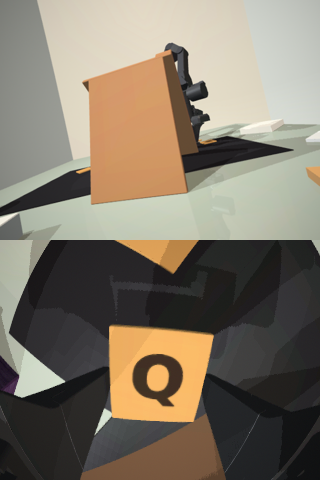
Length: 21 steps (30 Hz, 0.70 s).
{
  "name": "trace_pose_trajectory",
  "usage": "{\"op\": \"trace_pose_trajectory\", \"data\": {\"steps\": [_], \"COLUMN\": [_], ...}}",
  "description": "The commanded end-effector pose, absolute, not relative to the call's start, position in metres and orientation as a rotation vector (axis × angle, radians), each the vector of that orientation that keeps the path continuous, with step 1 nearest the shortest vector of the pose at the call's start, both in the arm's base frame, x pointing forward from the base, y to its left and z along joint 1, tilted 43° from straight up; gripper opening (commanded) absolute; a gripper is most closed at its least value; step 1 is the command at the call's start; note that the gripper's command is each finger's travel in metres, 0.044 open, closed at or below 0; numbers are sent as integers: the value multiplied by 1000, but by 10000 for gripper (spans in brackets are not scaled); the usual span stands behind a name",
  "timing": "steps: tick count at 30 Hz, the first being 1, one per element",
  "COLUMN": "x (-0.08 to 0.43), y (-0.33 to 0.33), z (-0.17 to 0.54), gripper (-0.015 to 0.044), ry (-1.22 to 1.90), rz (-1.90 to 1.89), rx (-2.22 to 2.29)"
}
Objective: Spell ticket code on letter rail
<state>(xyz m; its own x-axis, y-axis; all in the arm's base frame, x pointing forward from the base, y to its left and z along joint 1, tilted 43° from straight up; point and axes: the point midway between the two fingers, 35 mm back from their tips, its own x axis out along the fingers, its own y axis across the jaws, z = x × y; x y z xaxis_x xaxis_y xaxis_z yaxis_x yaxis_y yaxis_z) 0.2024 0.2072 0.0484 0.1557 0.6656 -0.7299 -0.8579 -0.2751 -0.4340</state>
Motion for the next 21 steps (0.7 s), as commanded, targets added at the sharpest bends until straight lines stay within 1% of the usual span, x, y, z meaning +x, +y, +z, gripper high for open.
{"op": "trace_pose_trajectory", "data": {"steps": [1,21], "x": [202,209], "y": [205,210], "z": [51,59], "gripper": [0,0], "ry": [229,292], "rz": [1493,1437], "rx": [-1105,-1040]}}
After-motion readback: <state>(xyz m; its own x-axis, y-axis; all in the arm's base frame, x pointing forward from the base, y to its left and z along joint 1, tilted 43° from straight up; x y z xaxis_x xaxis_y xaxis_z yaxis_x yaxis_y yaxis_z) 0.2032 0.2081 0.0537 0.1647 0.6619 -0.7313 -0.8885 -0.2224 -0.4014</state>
